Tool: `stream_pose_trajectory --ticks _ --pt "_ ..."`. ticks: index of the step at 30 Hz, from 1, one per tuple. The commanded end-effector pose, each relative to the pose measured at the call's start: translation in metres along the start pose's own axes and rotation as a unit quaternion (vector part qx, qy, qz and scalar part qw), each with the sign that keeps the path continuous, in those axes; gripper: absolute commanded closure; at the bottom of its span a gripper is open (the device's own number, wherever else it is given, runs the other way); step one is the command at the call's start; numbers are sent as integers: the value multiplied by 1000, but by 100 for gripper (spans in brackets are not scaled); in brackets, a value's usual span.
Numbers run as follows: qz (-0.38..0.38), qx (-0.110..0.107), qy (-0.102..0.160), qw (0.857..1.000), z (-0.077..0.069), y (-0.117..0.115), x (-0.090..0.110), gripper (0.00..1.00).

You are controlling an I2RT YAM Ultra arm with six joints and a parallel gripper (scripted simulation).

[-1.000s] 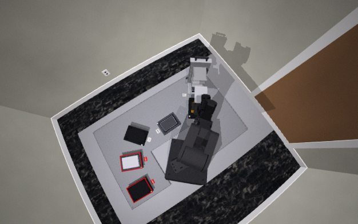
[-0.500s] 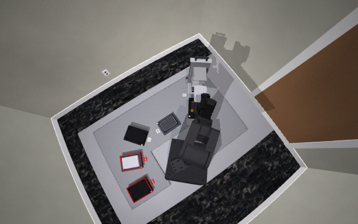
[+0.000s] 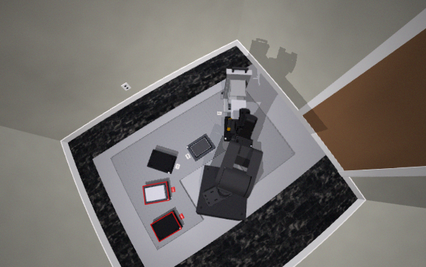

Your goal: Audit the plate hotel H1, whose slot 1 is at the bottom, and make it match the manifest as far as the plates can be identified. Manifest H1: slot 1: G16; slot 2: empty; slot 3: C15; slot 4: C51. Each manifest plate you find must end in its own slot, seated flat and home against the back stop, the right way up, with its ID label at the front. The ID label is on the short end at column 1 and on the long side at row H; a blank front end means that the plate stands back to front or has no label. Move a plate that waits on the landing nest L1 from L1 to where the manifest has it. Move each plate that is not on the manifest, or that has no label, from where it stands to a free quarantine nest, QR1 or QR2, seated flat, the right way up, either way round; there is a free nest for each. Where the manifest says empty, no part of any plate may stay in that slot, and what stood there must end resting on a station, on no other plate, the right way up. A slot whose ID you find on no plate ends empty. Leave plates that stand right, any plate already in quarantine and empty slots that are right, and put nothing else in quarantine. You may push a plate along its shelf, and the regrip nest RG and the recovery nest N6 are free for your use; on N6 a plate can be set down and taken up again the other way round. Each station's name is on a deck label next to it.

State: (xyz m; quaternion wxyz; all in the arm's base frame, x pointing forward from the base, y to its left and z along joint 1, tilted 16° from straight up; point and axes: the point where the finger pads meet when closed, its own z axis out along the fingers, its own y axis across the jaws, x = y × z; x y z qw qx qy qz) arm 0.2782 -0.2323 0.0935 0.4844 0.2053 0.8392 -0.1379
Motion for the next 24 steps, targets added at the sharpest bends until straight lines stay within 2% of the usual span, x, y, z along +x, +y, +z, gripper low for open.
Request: stream_pose_trajectory --ticks 1,24 --pt "-3 3 -12 1000 1 -2 -12 14" --pt "-2 3 -13 1000 14 -2 -26 14"
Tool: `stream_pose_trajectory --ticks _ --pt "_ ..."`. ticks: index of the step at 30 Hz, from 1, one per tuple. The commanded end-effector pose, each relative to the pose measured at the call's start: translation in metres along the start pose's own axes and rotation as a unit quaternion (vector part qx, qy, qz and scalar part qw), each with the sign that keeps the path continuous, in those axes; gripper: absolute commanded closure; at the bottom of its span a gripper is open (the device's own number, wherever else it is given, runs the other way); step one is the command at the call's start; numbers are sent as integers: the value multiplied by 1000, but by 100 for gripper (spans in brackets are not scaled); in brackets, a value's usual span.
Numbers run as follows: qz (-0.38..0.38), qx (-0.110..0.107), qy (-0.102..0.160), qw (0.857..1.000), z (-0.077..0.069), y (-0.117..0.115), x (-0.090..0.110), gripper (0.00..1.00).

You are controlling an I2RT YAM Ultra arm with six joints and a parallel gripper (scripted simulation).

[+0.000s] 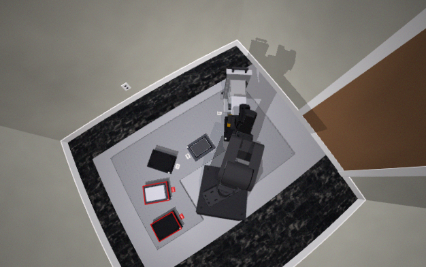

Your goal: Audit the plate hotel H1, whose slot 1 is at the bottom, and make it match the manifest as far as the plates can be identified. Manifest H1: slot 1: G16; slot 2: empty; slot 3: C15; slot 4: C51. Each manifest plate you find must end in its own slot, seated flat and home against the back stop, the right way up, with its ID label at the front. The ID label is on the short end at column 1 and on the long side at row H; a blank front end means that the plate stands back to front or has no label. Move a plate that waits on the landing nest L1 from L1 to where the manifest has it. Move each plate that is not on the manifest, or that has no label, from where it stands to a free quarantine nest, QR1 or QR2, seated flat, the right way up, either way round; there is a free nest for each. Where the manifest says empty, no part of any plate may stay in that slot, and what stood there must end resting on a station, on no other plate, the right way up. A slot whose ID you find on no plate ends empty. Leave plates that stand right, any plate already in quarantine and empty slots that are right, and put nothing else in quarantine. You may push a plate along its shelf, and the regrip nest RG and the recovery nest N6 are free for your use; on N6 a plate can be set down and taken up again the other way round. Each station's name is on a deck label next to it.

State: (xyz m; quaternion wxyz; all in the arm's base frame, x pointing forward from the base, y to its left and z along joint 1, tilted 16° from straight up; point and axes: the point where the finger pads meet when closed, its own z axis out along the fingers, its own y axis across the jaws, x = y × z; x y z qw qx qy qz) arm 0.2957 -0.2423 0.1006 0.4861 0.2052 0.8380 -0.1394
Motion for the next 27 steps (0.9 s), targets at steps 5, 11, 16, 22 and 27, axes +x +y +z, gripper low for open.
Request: stream_pose_trajectory --ticks 5,11,16,22,27 --pt "-2 2 -10 1000 4 -1 -13 14" --pt "-2 2 -11 1000 8 -1 -18 14" --pt "-2 2 -11 1000 10 -1 -20 14" --pt "-2 2 -11 1000 14 -1 -24 14" --pt "-2 2 -11 1000 18 -1 -28 14"
